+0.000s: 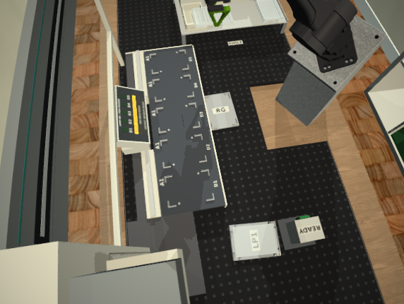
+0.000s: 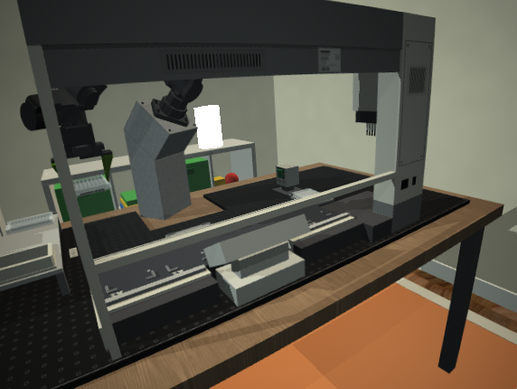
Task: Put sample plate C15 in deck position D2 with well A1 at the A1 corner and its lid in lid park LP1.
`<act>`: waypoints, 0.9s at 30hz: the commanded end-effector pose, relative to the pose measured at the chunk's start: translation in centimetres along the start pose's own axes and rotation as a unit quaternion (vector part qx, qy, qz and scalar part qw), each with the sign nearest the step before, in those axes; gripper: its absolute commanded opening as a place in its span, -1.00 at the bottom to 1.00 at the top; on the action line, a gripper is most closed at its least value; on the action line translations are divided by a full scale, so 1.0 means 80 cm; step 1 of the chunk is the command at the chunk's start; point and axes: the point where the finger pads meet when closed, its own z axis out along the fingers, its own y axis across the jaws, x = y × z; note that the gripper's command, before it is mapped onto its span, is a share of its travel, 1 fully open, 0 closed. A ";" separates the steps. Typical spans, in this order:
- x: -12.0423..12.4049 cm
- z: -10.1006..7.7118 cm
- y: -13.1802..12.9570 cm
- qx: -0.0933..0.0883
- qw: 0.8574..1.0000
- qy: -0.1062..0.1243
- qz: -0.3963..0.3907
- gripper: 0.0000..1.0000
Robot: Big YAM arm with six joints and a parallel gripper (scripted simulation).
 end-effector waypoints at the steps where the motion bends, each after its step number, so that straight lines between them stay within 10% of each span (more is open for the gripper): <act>1: -0.016 -0.008 0.008 0.012 1.000 -0.010 -0.009 -1.00; 27: -0.015 -0.006 0.072 0.011 1.000 -0.010 -0.008 -1.00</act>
